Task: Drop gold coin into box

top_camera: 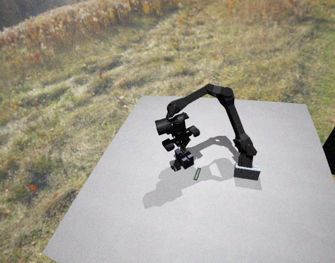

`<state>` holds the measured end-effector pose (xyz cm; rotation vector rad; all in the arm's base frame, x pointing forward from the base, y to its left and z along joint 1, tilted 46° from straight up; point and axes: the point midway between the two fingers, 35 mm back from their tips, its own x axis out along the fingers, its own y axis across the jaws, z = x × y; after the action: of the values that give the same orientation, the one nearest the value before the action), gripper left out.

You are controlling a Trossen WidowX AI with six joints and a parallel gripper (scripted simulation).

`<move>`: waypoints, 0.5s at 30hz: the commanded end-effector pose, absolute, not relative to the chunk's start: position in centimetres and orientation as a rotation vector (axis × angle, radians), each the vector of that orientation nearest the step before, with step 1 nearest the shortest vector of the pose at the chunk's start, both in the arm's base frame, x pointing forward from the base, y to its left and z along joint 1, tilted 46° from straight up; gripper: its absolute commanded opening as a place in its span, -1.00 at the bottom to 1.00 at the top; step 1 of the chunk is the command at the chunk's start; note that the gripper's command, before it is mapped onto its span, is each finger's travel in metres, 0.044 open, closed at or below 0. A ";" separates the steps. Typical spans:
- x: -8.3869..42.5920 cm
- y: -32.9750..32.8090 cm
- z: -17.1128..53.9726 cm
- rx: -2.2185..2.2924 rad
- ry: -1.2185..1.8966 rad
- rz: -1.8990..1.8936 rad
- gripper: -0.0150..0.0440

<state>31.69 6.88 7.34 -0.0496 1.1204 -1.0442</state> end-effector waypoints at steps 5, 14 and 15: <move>31.7 6.9 7.3 -0.050 1.120 -1.045 -0.49; 31.7 6.6 7.0 -0.051 1.121 -1.044 -0.49; 31.7 6.6 7.0 -0.052 1.121 -1.044 -0.49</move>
<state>31.69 6.70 7.12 -0.0468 1.1213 -1.0470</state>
